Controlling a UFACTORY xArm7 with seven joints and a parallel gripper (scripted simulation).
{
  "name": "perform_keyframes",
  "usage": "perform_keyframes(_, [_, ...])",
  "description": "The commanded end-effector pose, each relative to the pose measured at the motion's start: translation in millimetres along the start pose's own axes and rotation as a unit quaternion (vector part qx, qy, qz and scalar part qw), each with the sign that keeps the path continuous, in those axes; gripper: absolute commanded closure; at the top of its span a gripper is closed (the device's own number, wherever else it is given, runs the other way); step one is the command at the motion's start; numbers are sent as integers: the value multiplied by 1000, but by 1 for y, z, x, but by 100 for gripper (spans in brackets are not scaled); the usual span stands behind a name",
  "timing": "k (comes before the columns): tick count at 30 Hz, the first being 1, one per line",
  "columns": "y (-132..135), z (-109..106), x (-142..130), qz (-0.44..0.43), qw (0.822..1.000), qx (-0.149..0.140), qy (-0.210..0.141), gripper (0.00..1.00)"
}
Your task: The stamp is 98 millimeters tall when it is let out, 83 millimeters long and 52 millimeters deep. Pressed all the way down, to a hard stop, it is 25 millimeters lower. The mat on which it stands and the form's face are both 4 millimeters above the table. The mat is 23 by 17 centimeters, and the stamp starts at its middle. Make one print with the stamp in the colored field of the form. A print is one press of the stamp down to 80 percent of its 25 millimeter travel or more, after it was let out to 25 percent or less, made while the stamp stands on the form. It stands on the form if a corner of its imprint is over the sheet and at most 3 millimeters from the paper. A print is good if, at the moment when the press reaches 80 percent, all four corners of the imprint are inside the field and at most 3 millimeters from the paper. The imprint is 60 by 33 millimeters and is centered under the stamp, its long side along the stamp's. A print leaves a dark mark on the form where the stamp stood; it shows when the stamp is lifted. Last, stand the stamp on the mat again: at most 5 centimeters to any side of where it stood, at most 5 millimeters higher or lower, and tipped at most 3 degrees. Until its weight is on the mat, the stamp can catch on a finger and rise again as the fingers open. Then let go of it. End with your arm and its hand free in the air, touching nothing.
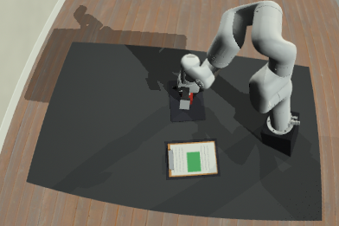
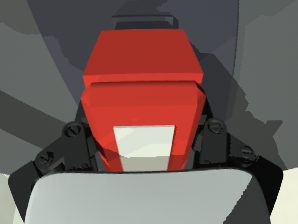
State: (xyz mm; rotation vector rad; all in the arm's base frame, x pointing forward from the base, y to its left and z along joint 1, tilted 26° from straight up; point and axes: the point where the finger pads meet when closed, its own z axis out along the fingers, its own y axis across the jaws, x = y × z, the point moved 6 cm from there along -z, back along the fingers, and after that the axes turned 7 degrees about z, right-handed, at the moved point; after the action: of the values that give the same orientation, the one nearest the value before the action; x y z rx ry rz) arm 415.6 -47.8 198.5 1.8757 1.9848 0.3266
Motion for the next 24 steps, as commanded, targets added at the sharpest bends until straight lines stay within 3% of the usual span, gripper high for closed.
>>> perform_keyframes(1, [1,-1,0,0,1000,-1,0,65])
perform_keyframes(6, [1,-5,0,0,1000,-1,0,65])
perform_keyframes(12, [1,-32,0,0,1000,-1,0,65])
perform_keyframes(24, [1,-41,0,0,1000,-1,0,65])
